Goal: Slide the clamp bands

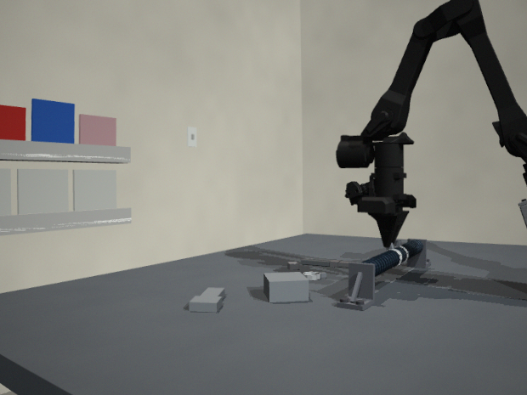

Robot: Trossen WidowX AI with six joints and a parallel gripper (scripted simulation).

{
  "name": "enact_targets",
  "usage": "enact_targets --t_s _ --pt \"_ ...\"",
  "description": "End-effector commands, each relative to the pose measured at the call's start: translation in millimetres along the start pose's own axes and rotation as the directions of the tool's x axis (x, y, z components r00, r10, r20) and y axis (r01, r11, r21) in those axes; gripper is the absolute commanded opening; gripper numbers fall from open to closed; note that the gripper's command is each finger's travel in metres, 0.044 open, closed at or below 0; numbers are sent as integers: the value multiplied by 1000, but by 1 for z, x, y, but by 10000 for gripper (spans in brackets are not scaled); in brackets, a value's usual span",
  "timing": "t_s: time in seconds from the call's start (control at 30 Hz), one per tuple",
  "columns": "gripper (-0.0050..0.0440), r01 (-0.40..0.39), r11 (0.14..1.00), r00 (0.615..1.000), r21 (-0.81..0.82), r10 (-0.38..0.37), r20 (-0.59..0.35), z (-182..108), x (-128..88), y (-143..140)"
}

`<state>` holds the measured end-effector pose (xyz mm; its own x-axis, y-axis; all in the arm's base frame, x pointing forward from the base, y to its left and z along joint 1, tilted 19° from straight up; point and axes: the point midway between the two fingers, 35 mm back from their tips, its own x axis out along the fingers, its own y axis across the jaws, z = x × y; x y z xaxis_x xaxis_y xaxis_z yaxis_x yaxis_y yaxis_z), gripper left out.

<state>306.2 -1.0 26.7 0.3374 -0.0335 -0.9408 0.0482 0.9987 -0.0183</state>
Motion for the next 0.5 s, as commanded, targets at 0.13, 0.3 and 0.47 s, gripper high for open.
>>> enact_targets --t_s 0.13,0.3,0.47 --pt "90 0 1000 1000 1 0 0 0 0 0" --pt "90 0 1000 1000 0 0 0 1 -19 0" --pt "90 0 1000 1000 0 0 0 0 -50 0"
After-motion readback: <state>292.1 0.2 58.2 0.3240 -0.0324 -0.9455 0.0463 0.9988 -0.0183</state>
